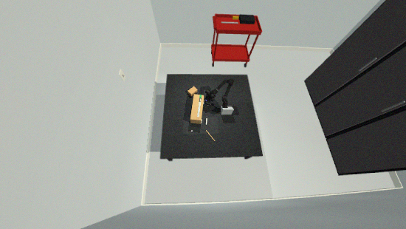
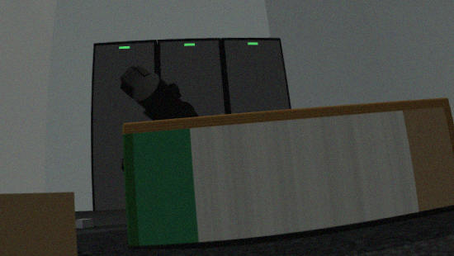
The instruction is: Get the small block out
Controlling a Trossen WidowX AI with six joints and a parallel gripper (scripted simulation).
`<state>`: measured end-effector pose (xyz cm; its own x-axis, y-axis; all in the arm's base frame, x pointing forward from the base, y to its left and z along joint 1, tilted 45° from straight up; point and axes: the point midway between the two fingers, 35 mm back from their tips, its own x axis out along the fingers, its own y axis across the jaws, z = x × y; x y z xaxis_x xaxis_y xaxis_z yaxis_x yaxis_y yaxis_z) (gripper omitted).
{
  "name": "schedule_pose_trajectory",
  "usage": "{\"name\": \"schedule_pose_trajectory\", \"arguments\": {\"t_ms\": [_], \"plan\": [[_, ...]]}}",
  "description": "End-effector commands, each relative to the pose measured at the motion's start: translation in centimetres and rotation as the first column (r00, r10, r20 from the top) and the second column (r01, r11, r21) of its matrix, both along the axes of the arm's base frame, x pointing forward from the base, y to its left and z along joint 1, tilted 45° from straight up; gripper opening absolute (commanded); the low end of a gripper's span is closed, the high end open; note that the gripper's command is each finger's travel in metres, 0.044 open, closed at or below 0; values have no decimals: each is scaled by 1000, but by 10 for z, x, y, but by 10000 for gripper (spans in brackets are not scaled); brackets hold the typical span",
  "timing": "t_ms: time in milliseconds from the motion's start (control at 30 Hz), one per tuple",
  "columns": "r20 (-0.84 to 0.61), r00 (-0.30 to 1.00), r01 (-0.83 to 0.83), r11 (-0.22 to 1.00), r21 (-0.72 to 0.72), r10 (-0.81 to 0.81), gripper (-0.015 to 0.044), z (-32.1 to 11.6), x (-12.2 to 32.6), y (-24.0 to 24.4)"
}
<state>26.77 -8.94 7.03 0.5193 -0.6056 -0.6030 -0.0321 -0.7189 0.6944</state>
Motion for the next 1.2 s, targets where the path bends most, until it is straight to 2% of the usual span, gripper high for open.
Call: {"name": "schedule_pose_trajectory", "arguments": {"t_ms": [0, 200, 467, 533, 633, 1167], "plan": [[-8, 1000, -6, 1000, -1, 6, 285, -6, -1, -4], [-7, 1000, -7, 1000, -4, 6, 285, -11, -2, -9], [-7, 1000, -7, 1000, -4, 6, 75, -11, -2, -9], [-7, 1000, -7, 1000, -4, 6, 62, -11, -2, -9], [-8, 1000, -5, 1000, -1, 5, 0, -7, -2, -4], [-8, 1000, -5, 1000, -3, 5, 0, 34, -10, 34]]}}
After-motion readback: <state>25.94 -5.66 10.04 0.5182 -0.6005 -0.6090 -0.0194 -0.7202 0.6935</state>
